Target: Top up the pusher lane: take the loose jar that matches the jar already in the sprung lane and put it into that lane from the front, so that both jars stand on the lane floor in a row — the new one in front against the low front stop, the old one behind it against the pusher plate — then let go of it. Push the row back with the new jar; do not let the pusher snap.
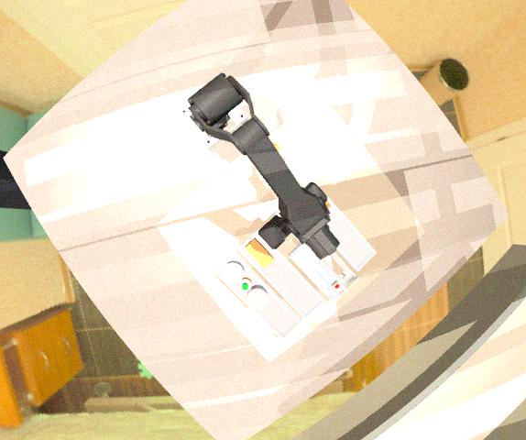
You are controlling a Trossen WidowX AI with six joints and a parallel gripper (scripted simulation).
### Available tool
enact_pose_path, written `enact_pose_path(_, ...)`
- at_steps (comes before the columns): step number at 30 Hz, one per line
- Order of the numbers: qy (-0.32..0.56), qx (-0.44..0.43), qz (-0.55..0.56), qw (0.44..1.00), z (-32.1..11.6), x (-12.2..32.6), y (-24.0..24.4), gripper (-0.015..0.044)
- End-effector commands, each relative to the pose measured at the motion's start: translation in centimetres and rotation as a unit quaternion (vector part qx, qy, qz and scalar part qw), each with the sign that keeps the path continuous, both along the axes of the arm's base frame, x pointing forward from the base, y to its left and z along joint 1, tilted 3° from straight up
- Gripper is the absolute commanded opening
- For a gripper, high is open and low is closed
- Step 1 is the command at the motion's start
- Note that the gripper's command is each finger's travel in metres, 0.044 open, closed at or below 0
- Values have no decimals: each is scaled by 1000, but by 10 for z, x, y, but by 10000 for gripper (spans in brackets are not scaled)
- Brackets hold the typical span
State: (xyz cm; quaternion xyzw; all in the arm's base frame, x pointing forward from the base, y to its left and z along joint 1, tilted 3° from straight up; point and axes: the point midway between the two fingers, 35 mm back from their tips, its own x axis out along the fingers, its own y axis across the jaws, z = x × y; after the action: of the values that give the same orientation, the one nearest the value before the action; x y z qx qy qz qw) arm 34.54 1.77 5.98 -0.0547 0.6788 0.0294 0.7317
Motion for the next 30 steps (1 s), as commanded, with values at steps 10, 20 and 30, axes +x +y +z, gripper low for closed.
enact_pose_path(10,-4,1,0,1000,-1,-2,0,0)
enact_pose_path(20,-4,1,0,1000,0,-3,0,0)
enact_pose_path(30,-4,1,0,1000,0,-3,0,158)
